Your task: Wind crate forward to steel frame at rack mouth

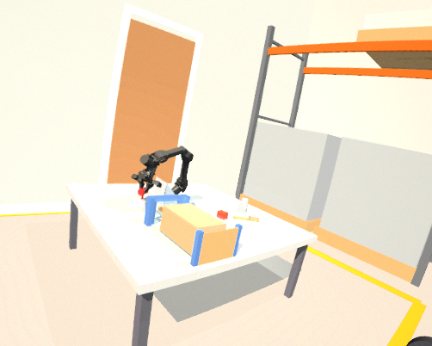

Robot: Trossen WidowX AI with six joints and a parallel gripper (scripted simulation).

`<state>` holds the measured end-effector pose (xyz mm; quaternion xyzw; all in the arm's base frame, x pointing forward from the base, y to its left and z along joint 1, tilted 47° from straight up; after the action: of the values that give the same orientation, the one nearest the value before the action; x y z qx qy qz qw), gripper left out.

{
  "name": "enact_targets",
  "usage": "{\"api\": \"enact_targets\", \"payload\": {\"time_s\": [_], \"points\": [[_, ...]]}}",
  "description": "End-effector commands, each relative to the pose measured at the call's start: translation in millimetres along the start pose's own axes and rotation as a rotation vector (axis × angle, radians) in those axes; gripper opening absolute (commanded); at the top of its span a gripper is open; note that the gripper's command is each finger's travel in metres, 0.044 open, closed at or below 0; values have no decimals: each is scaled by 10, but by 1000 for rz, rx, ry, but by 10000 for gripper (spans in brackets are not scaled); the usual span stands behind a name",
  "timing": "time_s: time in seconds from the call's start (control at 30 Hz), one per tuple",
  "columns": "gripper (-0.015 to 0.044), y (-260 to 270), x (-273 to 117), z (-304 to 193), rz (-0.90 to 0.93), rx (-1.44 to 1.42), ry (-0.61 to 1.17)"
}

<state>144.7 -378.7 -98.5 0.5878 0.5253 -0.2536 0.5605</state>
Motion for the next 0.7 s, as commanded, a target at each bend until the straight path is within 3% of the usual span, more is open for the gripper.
{"api": "enact_targets", "payload": {"time_s": [0.0, 0.67], "points": [[0, 247, 39, -8, 38, -24, 10], [0, 472, 23, -52, 39, -24, 11]]}}
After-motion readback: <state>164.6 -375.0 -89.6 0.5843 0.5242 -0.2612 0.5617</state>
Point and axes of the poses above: the point midway between the two fingers, 35 mm back from their tips, its own x axis out along the fingers, its own y axis across the jaws, z = x × y, the point moved 7 cm from there along -x, back along the fingers, and after that the axes turned 4 degrees about x, right-handed, at the moved point
